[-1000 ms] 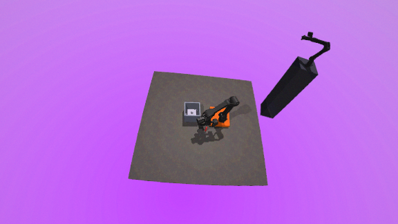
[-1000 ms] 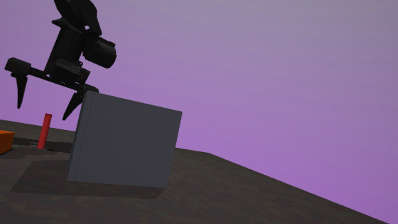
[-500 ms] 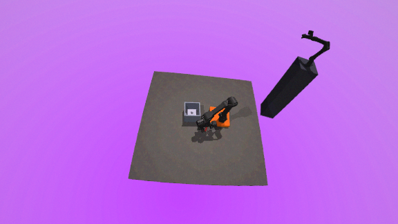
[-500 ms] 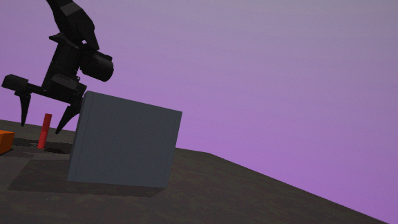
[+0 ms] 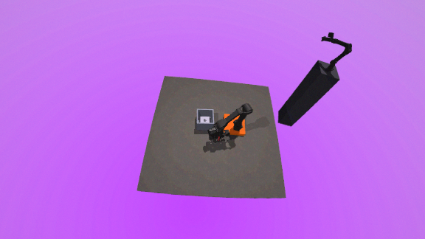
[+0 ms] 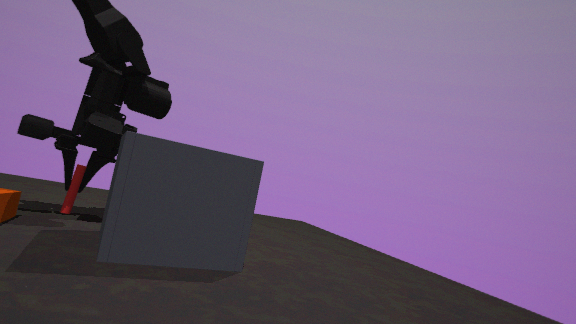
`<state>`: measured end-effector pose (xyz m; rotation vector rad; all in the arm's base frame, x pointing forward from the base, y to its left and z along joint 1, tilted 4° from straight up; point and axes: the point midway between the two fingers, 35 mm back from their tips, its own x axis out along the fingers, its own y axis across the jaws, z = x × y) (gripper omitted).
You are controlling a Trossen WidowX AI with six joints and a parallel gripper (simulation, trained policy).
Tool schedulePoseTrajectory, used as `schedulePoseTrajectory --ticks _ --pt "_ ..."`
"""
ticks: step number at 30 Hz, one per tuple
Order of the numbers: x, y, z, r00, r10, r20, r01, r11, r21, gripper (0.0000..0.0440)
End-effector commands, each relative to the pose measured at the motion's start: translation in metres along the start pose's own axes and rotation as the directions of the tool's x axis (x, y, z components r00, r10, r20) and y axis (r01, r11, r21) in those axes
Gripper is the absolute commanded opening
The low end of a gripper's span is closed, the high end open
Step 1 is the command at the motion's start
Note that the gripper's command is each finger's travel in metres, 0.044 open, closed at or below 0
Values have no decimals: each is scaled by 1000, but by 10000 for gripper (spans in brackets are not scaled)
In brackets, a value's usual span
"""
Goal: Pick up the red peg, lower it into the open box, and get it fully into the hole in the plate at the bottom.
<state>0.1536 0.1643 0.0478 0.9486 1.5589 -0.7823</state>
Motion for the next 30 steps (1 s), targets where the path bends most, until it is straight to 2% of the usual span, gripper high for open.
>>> schedulePoseTrajectory --ticks 1,14,30 --pt "-11 10 -7 998 47 -32 -47 999 -2 0" --pt "-69 39 -14 970 229 -82 -231 973 -22 0" --pt "-159 56 30 911 411 41 -410 912 -28 0"
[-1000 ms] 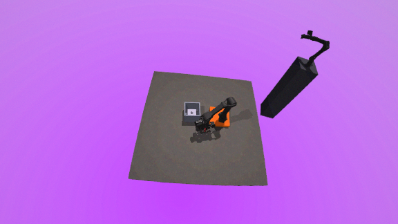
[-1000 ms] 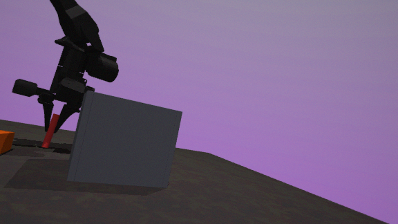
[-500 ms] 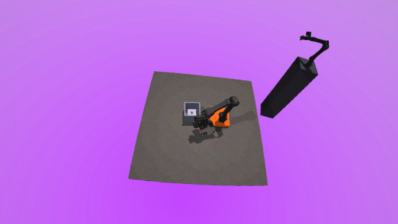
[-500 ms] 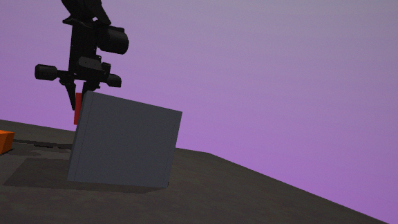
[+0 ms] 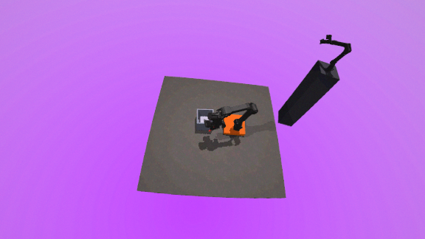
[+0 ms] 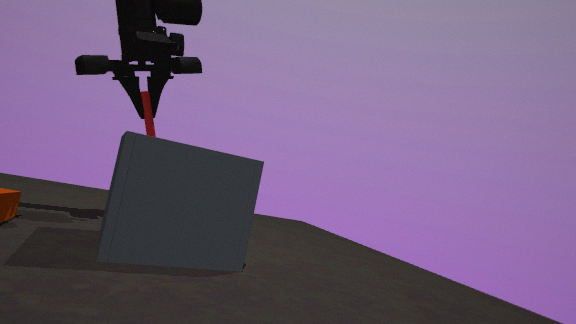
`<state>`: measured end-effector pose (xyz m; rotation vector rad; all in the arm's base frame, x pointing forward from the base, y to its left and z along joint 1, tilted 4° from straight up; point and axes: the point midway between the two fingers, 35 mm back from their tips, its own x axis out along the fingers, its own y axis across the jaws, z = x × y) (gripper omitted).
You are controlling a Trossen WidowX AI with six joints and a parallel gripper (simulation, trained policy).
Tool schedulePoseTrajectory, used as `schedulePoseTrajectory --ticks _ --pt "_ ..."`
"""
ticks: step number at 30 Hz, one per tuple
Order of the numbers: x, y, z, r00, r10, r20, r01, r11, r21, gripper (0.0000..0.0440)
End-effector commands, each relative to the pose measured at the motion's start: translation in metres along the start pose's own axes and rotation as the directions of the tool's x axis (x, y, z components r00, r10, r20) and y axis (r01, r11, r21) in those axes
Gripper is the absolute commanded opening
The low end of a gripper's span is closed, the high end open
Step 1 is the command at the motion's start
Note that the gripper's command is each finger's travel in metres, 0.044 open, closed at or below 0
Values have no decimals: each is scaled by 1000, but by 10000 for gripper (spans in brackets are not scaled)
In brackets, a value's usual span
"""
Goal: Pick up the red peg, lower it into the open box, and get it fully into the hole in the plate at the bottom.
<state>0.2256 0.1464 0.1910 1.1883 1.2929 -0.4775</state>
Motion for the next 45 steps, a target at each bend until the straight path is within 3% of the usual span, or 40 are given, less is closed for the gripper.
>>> schedulePoseTrajectory --ticks 1,22,45 --pt "-11 5 13 999 17 40 -17 1000 4 0" --pt "-25 1 96 979 -96 178 75 990 121 0" --pt "14 -8 149 969 -211 128 187 967 174 1"
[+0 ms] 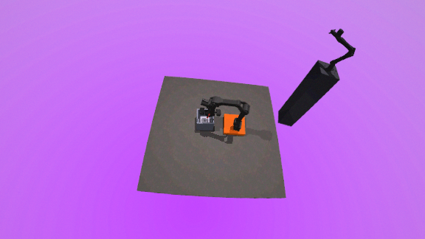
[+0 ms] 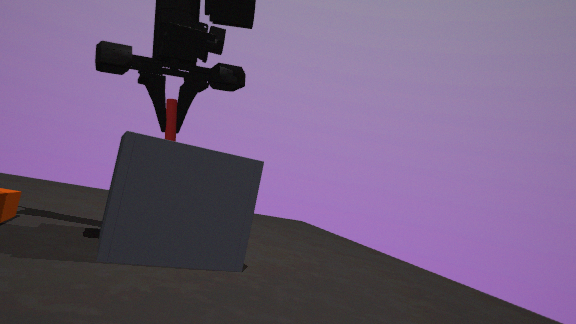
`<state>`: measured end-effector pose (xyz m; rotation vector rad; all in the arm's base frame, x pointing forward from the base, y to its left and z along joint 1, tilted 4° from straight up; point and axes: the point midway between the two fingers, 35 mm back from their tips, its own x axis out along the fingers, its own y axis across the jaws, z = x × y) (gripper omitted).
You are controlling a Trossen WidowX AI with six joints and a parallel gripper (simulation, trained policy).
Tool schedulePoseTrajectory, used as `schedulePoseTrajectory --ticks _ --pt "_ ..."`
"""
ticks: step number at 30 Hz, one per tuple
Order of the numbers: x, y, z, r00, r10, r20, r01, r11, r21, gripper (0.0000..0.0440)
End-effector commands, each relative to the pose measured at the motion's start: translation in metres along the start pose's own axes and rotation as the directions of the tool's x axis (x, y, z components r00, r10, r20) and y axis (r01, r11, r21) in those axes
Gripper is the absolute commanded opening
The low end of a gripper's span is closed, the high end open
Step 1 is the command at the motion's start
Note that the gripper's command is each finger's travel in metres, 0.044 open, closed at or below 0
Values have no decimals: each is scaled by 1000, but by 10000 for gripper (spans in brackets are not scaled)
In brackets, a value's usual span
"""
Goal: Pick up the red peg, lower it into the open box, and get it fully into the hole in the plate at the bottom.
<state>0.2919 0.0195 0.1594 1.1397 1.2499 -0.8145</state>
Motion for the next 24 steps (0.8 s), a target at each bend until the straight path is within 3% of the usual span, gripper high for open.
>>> schedulePoseTrajectory --ticks 1,24 --pt "11 1 2 1000 -15 -19 15 1000 -5 1" --pt "73 12 11 996 -42 -82 36 997 -66 0"
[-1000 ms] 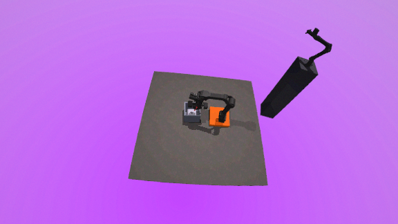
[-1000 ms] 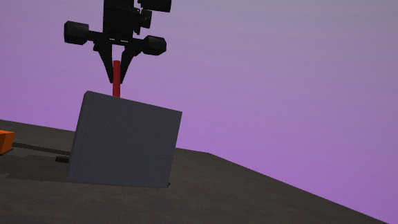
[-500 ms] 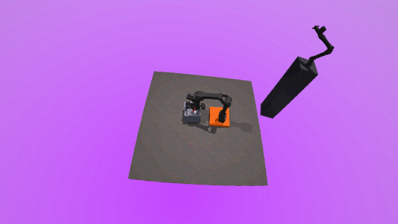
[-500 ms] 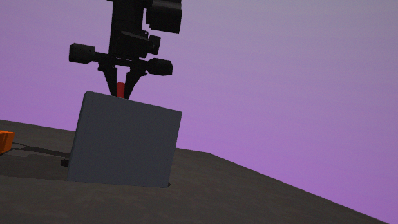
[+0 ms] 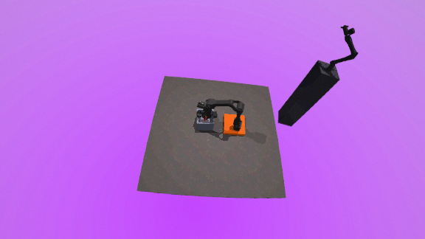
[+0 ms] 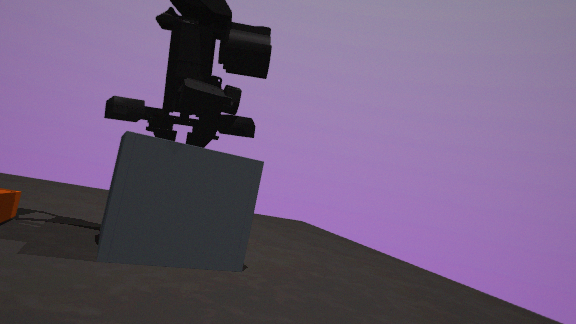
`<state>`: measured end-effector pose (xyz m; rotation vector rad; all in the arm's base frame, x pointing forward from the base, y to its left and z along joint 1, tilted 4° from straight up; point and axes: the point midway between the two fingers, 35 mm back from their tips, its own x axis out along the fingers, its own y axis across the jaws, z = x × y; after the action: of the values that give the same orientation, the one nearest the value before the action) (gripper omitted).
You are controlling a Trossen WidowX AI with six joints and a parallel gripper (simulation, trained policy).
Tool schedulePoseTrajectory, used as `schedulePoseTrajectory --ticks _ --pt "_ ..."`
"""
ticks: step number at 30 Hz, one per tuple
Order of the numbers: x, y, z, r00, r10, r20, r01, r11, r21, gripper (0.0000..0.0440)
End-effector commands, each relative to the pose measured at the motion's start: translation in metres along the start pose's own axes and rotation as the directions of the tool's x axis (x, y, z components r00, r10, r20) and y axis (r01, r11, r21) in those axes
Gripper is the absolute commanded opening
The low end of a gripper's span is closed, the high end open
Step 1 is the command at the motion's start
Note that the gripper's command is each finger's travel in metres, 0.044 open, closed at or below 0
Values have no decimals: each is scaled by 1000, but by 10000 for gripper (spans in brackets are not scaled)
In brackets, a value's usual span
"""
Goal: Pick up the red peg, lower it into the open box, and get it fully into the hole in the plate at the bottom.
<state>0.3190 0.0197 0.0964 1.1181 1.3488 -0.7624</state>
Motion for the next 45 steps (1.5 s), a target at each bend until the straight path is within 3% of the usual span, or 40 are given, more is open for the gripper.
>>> schedulePoseTrajectory --ticks 1,3,7,9,17,37,45 --pt "9 0 1 1000 -10 -6 10 1000 -14 0" --pt "13 -1 2 1000 -16 -3 16 1000 -20 5" --pt "18 0 3 1000 -30 -1 30 999 -29 89" --pt "19 1 3 999 -35 -5 35 999 -34 106" --pt "6 11 2 998 -19 -62 17 1000 -20 105" --pt "-33 41 -1 962 98 -254 -91 995 37 218" --pt "-41 48 4 953 119 -280 -114 993 34 215"
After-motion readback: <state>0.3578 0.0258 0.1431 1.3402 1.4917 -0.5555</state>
